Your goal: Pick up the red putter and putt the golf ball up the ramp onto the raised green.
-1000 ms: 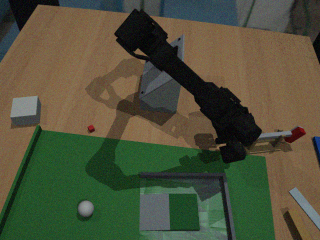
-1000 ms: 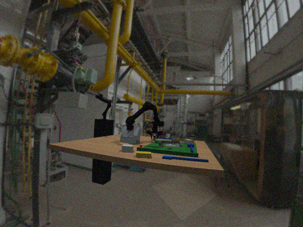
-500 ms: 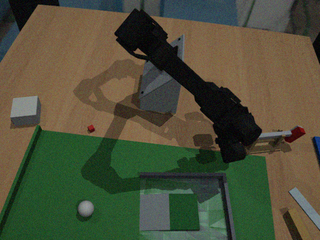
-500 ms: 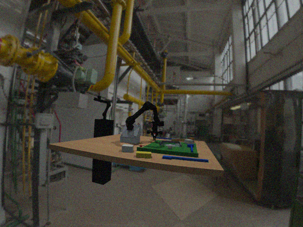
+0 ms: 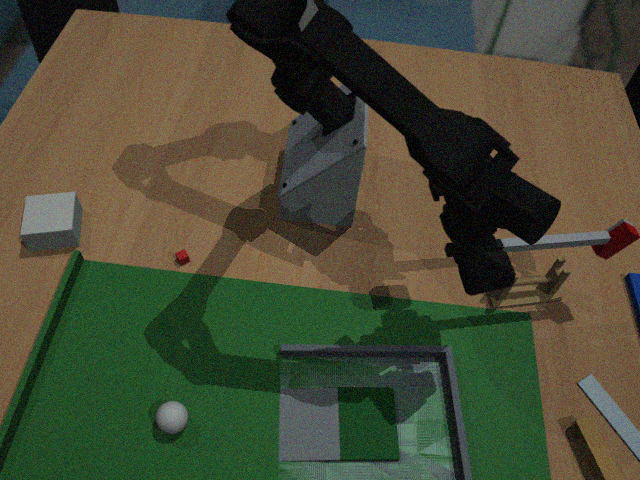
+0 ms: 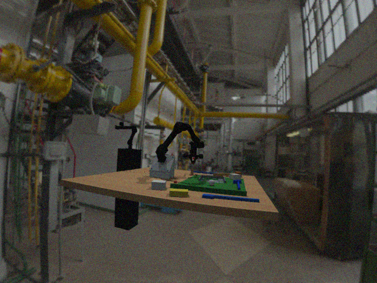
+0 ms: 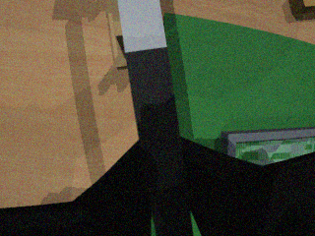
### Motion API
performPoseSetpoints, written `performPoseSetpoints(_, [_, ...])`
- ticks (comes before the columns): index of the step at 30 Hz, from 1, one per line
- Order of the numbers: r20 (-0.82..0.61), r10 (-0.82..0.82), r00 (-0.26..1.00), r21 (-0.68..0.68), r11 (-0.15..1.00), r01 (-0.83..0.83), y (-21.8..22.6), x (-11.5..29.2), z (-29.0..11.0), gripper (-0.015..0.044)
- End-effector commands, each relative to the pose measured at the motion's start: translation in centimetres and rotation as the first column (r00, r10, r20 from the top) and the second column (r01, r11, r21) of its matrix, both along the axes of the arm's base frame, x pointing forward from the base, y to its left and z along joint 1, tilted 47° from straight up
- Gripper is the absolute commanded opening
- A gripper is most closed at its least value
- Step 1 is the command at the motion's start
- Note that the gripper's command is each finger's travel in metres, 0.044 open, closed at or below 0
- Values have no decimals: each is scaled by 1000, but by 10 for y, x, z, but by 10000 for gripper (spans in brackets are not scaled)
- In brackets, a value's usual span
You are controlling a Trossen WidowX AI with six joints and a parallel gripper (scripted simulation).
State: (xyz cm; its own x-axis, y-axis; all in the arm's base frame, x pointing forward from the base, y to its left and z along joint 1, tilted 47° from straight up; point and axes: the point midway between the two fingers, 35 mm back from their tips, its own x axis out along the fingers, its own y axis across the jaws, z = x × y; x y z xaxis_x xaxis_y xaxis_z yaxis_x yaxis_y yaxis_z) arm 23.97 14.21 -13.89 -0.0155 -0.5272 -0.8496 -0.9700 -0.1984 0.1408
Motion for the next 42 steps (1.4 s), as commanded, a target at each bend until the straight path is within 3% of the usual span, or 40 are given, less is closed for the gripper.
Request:
performPoseSetpoints(1, [-3,-12,1000,7,1000,12,9,-3,10,0])
performPoseSetpoints(7, [33,-46,998,3,999,46,-2,11,16,0])
performPoseSetpoints(21, [276,-354,894,62,934,351,-59,75,100,0])
performPoseSetpoints(32, [459,-560,689,148,813,563,-122,102,173,0])
performPoseSetpoints(42, [594,-681,429,248,662,707,-188,102,241,0])
